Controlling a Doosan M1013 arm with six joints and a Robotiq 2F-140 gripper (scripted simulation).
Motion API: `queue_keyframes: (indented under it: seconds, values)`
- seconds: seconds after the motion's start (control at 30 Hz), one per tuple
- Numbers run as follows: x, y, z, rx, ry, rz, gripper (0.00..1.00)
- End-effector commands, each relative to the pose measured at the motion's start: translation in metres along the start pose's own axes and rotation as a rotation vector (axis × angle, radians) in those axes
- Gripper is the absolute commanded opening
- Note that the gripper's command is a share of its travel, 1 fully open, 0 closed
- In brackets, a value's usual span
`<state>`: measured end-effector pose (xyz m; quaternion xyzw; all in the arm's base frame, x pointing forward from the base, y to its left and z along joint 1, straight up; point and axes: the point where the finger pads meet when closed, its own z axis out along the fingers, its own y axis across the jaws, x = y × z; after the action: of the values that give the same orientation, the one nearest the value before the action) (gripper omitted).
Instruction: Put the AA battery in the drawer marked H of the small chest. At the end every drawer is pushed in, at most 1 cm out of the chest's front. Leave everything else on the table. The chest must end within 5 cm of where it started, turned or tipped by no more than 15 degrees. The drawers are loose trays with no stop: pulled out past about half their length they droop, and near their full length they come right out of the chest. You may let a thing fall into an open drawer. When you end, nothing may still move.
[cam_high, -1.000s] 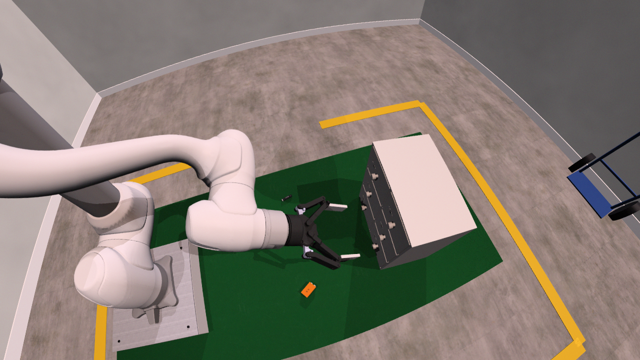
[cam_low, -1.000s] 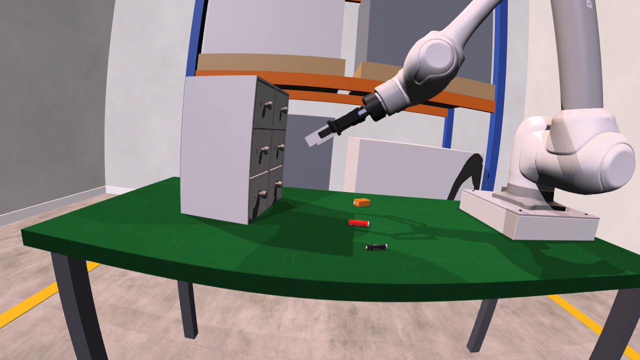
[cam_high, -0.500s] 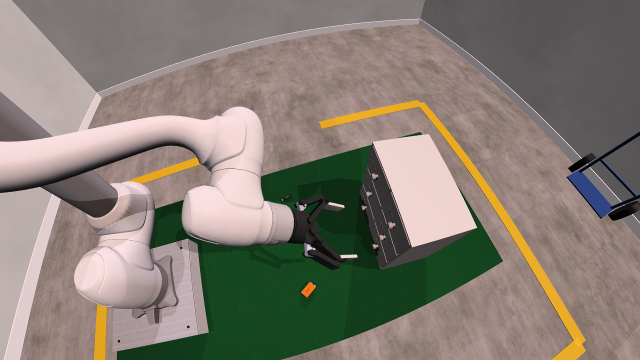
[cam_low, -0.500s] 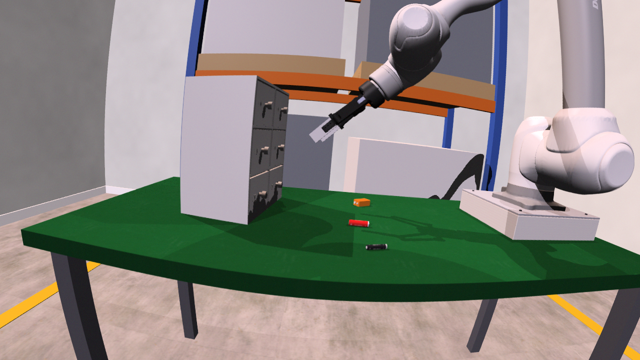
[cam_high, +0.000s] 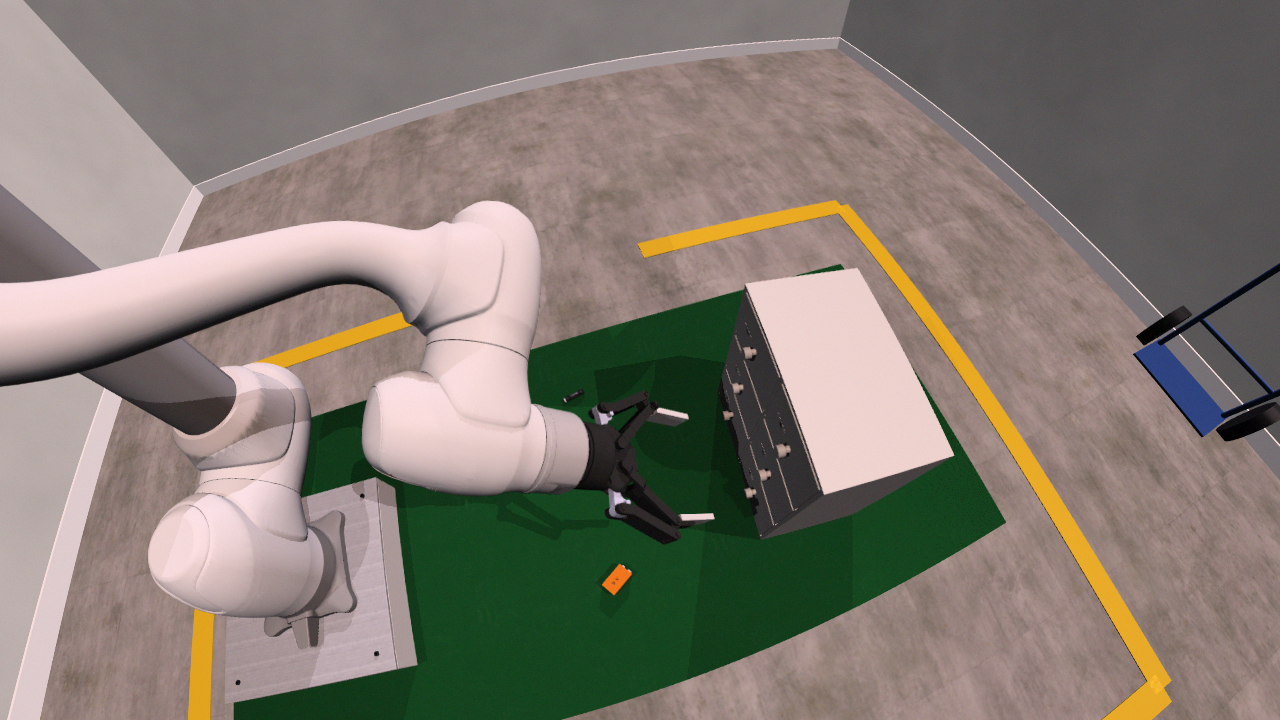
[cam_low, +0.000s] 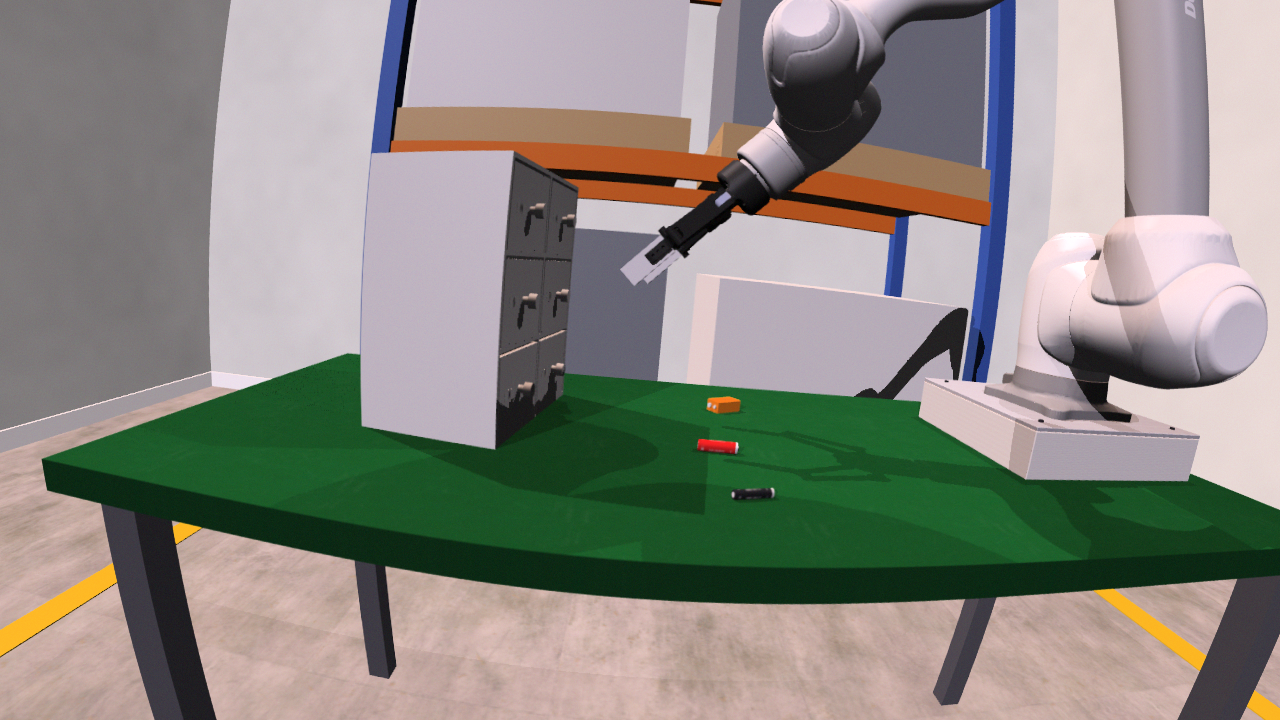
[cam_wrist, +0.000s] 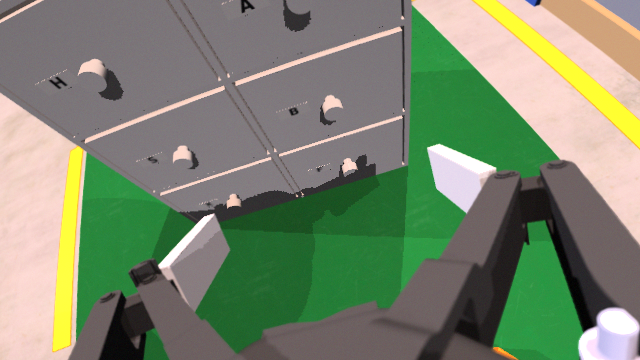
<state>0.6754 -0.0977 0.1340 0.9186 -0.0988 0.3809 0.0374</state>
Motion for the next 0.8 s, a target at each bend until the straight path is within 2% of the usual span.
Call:
queue_keyframes:
  seconds: [0.0,0.6,0.77]
  values:
    - [-0.0002,-0.0005,-0.0008,-0.029,-0.016,0.0,1.0]
    - [0.0013,-0.007,-0.0032,-0.008,-0.035,0.0,1.0]
    - [0.0021,-0.004,-0.0053,-0.018,-0.055,0.0,1.0]
